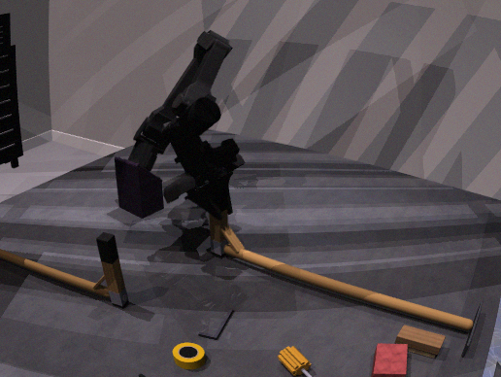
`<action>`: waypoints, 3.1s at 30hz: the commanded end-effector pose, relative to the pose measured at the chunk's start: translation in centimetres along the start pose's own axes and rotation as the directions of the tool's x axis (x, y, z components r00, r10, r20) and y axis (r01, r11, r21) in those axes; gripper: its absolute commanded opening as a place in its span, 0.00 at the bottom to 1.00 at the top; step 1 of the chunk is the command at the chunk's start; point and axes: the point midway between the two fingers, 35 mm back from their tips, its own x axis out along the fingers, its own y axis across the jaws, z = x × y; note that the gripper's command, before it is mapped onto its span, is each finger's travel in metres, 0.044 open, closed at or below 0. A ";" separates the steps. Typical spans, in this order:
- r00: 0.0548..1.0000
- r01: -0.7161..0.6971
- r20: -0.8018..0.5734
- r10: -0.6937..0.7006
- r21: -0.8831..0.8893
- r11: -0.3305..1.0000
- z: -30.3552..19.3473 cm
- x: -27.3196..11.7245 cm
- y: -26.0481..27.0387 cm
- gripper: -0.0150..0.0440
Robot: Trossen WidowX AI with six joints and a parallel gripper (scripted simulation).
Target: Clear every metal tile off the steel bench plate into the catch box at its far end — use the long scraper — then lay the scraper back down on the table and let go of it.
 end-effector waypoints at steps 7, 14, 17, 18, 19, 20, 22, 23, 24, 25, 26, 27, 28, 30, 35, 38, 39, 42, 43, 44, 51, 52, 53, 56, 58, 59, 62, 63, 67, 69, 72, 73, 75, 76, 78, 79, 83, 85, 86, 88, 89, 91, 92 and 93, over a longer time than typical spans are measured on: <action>1.000 0.001 0.011 0.000 -0.009 1.000 1.7 0.9 0.1 0.25; 1.000 -0.002 0.012 0.003 -0.010 1.000 2.6 1.5 0.2 0.25; 1.000 -0.004 0.012 0.004 -0.011 1.000 3.0 1.8 0.3 0.25; 1.000 -0.004 0.013 0.004 -0.011 1.000 3.1 1.9 0.3 0.25; 1.000 -0.005 0.013 0.005 -0.011 1.000 3.2 2.0 0.3 0.25; 1.000 -0.005 0.013 0.005 -0.012 1.000 3.4 2.1 0.3 0.25; 1.000 -0.006 0.013 0.007 -0.012 1.000 3.6 2.3 0.4 0.25; 1.000 -0.007 0.014 0.007 -0.012 1.000 3.7 2.4 0.4 0.25; 1.000 -0.008 0.014 0.008 -0.013 1.000 3.9 2.5 0.4 0.25; 1.000 -0.008 0.014 0.008 -0.013 1.000 4.0 2.6 0.4 0.25; 1.000 -0.009 0.014 0.009 -0.013 1.000 4.1 2.7 0.4 0.25; 1.000 -0.009 0.015 0.010 -0.013 1.000 4.3 2.8 0.4 0.25; 1.000 -0.010 0.015 0.010 -0.013 1.000 4.4 2.9 0.5 0.25; 1.000 -0.011 0.015 0.011 -0.014 1.000 4.6 3.2 0.5 0.25; 1.000 -0.014 0.017 0.015 -0.015 1.000 5.2 3.7 0.5 0.25; 1.000 -0.016 0.017 0.016 -0.015 1.000 5.5 3.9 0.4 0.25; 1.000 -0.016 0.017 0.016 -0.015 1.000 5.6 4.0 0.4 0.25; 1.000 -0.016 0.017 0.016 -0.015 1.000 5.8 4.1 0.3 0.25; 1.000 -0.016 0.017 0.016 -0.015 1.000 6.0 4.2 0.3 0.25; 1.000 -0.016 0.018 0.016 -0.015 1.000 6.1 4.3 0.3 0.25; 1.000 -0.016 0.018 0.017 -0.016 1.000 7.0 5.0 -0.1 0.25; 1.000 -0.016 0.018 0.017 -0.016 1.000 7.2 5.1 -0.2 0.25; 1.000 -0.016 0.018 0.017 -0.016 1.000 7.3 5.2 -0.3 0.25; 1.000 -0.016 0.019 0.017 -0.016 1.000 7.7 5.4 -0.5 0.25; 1.000 -0.017 0.019 0.017 -0.017 1.000 7.9 5.6 -0.6 0.25; 1.000 -0.017 0.019 0.017 -0.017 1.000 8.0 5.7 -0.7 0.25; 1.000 -0.017 0.019 0.017 -0.017 1.000 8.4 5.9 -0.9 0.25; 1.000 -0.017 0.019 0.017 -0.017 1.000 8.5 6.0 -1.0 0.25; 1.000 -0.017 0.019 0.017 -0.017 1.000 8.8 6.3 -1.3 0.25; 1.000 -0.017 0.019 0.017 -0.017 1.000 8.9 6.3 -1.3 0.25; 1.000 -0.017 0.019 0.017 -0.017 1.000 9.3 6.5 -1.3 0.25; 1.000 -0.017 0.019 0.017 -0.017 1.000 9.4 6.6 -1.3 0.25; 1.000 -0.017 0.019 0.017 -0.018 1.000 9.7 6.8 -1.4 0.25; 1.000 -0.017 0.020 0.017 -0.018 1.000 9.8 6.9 -1.4 0.25; 1.000 -0.017 0.020 0.017 -0.018 1.000 10.1 7.1 -1.4 0.25; 1.000 -0.017 0.020 0.017 -0.018 1.000 10.3 7.1 -1.4 0.25; 1.000 -0.017 0.020 0.017 -0.018 1.000 10.8 7.5 -1.4 0.25; 1.000 -0.017 0.020 0.017 -0.018 1.000 11.1 7.7 -1.5 0.25; 1.000 -0.017 0.020 0.017 -0.018 1.000 11.2 7.8 -1.5 0.25; 1.000 -0.017 0.020 0.017 -0.018 1.000 11.5 7.9 -1.5 0.25; 1.000 -0.017 0.020 0.017 -0.019 1.000 11.7 8.0 -1.5 0.25; 1.000 -0.017 0.020 0.017 -0.019 1.000 11.9 8.2 -1.5 0.25; 1.000 -0.017 0.020 0.017 -0.019 1.000 12.1 8.3 -1.5 0.25; 1.000 -0.017 0.020 0.017 -0.019 1.000 12.2 8.4 -1.5 0.25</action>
